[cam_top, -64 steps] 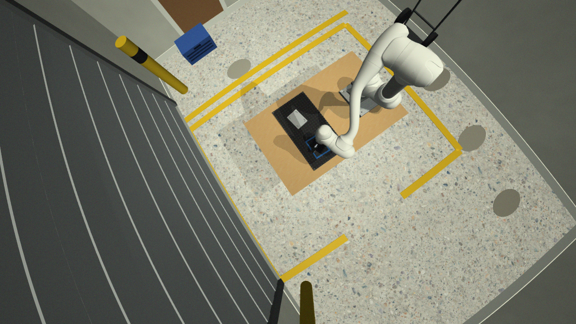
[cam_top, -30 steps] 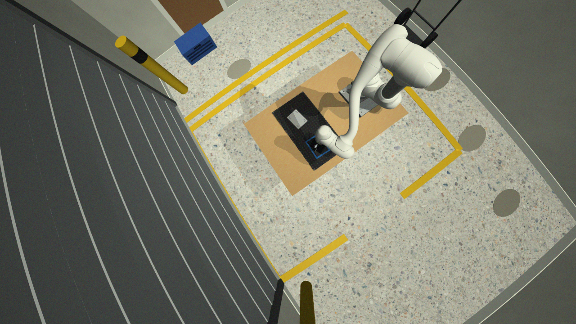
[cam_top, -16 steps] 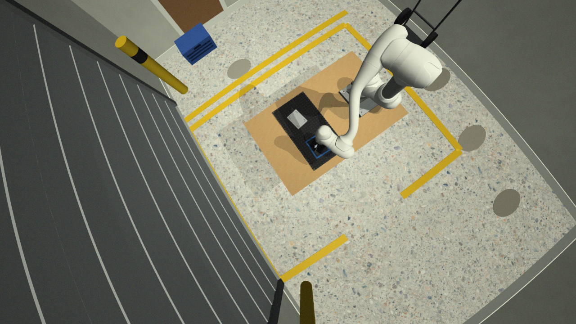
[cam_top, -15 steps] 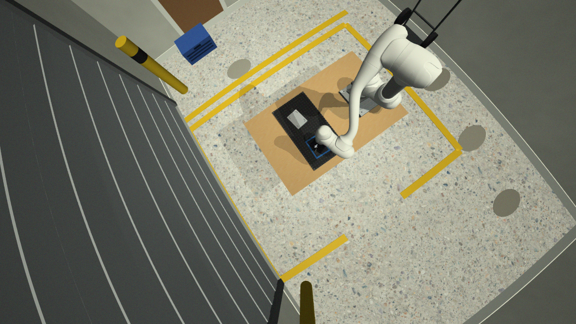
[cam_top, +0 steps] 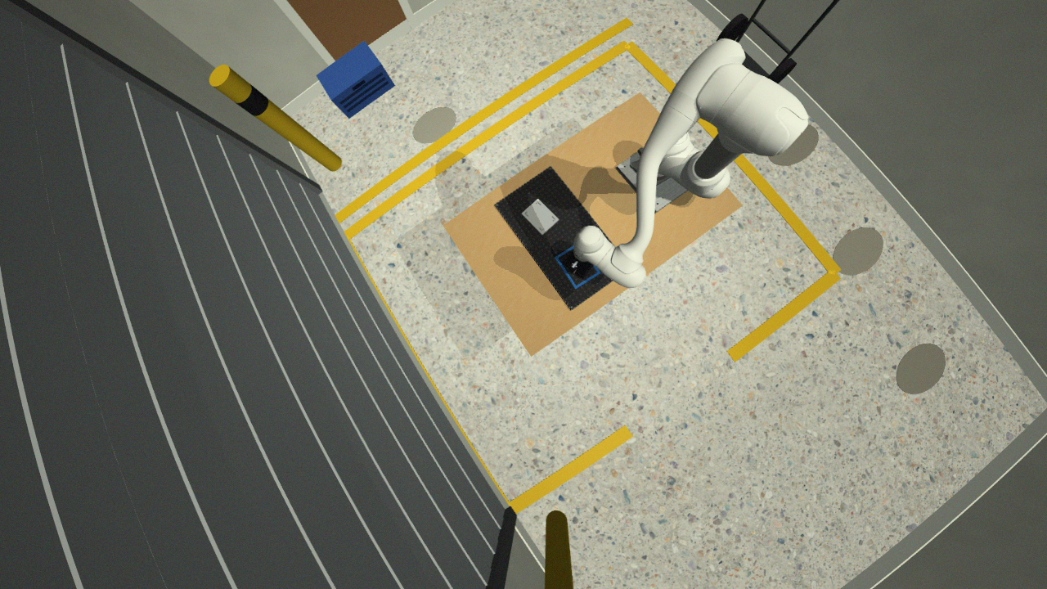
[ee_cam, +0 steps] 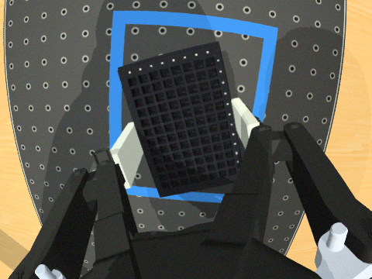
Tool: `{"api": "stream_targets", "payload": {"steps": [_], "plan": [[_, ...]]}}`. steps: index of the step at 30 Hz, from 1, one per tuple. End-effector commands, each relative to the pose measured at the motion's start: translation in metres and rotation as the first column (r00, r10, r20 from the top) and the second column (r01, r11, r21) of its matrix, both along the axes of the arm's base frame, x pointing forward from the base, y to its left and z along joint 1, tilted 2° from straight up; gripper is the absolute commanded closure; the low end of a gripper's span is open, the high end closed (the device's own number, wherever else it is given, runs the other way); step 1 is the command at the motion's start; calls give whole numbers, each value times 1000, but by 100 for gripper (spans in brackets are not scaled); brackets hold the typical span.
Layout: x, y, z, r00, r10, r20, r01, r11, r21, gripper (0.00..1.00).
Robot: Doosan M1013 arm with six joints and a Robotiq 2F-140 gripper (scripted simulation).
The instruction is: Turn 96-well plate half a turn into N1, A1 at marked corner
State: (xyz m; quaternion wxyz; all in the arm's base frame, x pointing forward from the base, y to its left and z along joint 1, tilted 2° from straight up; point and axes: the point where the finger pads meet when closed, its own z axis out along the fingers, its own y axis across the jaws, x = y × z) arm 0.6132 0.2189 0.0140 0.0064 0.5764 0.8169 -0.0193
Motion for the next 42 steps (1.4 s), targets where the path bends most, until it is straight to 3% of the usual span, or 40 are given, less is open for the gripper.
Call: {"api": "stream_targets", "payload": {"steps": [1,28,42], "plan": [[0,0,4,1000,0,0,0,1000,0,100],[0,2,42,1000,0,0,0,1000,0,100],[0,2,43,1000,0,0,0,1000,0,100]]}}
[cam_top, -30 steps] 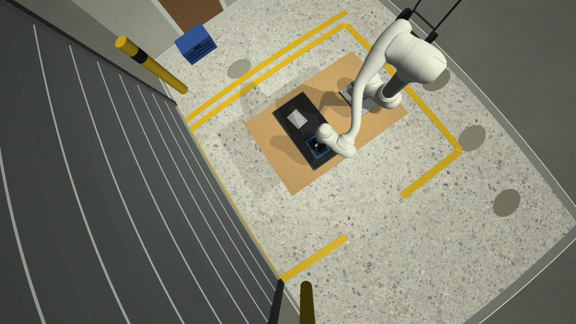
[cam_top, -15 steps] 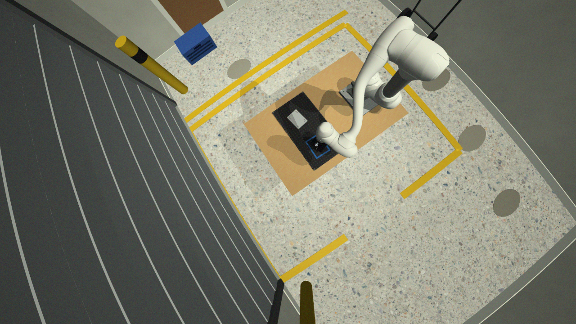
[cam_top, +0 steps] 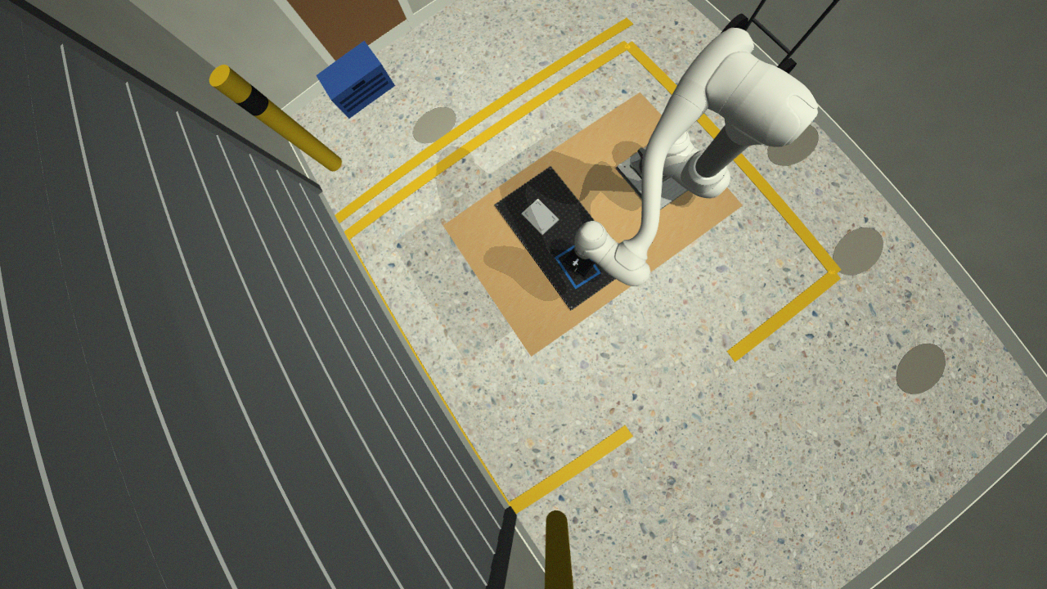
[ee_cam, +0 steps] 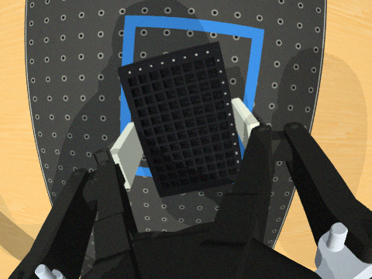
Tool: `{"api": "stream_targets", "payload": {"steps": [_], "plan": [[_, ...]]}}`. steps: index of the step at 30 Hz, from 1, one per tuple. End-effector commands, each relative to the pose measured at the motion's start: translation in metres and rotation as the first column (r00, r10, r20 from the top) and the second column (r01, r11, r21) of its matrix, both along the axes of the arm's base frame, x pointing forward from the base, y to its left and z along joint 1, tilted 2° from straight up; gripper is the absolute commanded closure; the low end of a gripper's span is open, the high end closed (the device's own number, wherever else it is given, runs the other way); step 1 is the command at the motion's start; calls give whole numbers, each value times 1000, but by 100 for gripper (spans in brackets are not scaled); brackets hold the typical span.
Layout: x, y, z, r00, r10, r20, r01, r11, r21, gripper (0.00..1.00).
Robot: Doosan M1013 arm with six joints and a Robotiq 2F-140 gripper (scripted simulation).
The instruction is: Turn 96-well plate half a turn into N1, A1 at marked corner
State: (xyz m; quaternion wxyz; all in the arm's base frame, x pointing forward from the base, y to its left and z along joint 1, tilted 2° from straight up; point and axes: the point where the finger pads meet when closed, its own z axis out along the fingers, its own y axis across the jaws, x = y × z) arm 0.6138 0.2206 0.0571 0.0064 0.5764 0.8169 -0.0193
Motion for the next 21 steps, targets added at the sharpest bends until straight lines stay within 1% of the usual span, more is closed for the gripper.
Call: {"api": "stream_targets", "payload": {"steps": [1,4,10,12,16,21], "plan": [[0,0,0,1000,0,0,0,1000,0,100],[0,0,0,1000,0,0,0,1000,0,100],[2,-20,2,980,-198,8,198,980,-1,100],[2,-20,2,980,-198,8,198,980,-1,100],[3,-33,3,945,-327,13,327,945,-2,100],[4,-50,4,878,-479,20,479,878,-1,100]]}}
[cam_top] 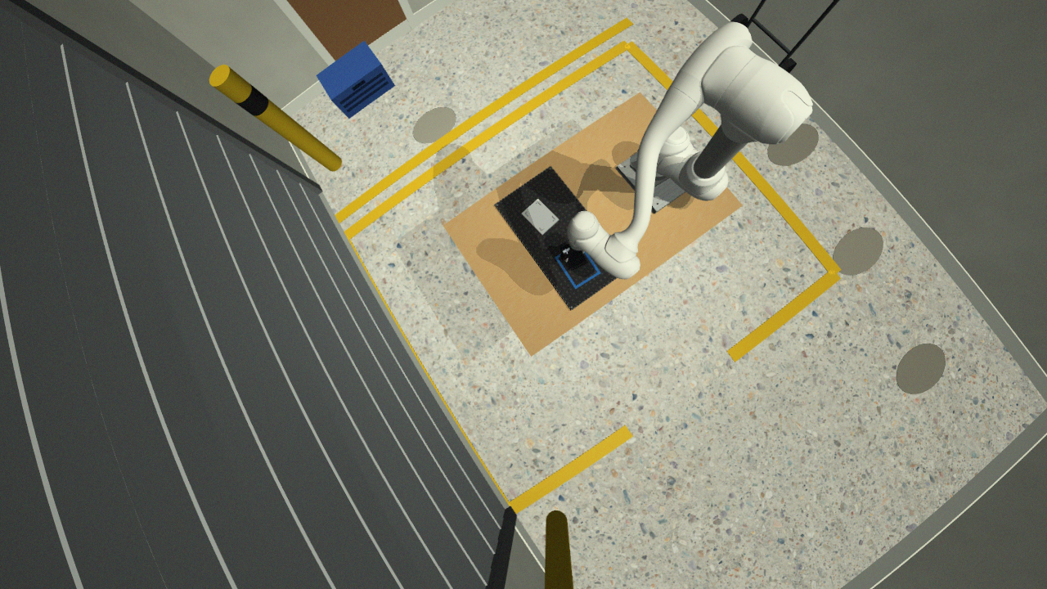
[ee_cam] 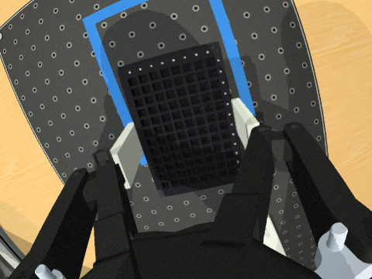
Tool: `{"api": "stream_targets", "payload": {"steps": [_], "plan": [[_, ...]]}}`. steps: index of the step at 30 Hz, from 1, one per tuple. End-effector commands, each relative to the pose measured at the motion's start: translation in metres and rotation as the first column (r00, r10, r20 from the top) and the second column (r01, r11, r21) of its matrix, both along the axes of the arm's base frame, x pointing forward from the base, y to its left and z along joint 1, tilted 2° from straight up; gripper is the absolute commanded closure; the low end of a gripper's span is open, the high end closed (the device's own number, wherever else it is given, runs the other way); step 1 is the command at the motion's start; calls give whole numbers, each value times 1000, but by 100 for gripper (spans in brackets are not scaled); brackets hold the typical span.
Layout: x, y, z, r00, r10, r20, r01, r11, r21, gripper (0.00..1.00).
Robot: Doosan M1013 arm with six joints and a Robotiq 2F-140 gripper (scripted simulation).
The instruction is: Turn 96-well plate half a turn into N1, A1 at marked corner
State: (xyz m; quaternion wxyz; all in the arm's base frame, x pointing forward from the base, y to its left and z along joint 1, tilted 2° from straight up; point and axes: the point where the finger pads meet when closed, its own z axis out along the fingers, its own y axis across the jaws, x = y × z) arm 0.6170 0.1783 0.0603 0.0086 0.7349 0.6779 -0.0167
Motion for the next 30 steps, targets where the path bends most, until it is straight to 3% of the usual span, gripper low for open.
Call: {"api": "stream_targets", "payload": {"steps": [1,6,8,13,23,25,30], "plan": [[1,-11,1,994,-110,5,110,994,-4,100],[2,-27,2,962,-274,12,274,962,-5,100],[2,-27,2,962,-274,12,274,962,-5,100],[3,-44,3,903,-429,19,429,903,-5,100],[6,-77,6,713,-701,32,701,713,0,100],[6,-77,6,713,-701,32,701,713,0,100],[7,-94,7,586,-809,37,810,587,3,100]]}}
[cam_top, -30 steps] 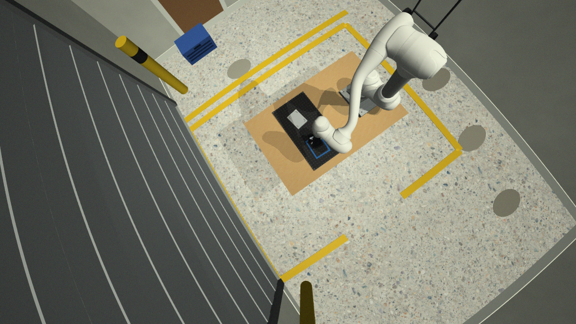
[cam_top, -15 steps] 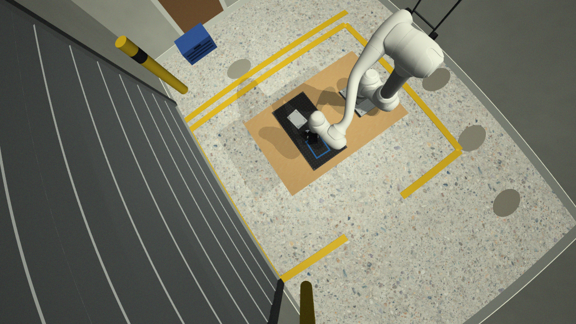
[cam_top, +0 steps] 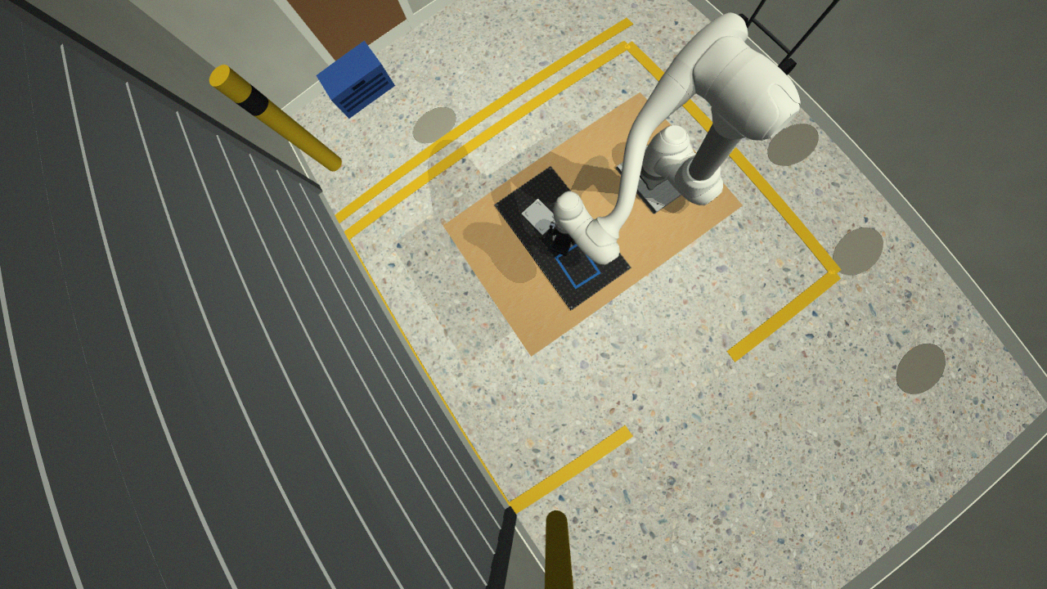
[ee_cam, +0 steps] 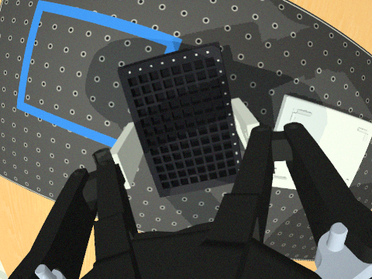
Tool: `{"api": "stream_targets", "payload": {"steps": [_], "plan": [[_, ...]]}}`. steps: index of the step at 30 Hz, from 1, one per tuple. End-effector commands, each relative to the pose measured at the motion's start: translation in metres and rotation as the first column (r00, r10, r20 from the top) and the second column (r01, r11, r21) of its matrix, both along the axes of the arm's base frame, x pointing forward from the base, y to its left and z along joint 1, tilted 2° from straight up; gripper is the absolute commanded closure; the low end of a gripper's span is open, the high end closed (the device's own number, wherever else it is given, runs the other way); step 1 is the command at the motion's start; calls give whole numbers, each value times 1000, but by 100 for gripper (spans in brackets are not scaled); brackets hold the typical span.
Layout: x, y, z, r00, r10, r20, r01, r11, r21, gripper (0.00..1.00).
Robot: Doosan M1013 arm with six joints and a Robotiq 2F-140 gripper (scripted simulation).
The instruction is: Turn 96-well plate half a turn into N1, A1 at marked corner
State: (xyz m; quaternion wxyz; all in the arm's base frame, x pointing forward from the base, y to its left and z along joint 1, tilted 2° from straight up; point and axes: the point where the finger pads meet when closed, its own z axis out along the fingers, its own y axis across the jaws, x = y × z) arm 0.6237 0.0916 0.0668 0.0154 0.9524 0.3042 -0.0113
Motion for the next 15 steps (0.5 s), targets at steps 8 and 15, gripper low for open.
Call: {"api": "stream_targets", "payload": {"steps": [8,15], "plan": [[3,-33,3,943,-332,14,332,943,-4,100],[4,-50,4,938,-345,14,345,938,-4,100]]}}
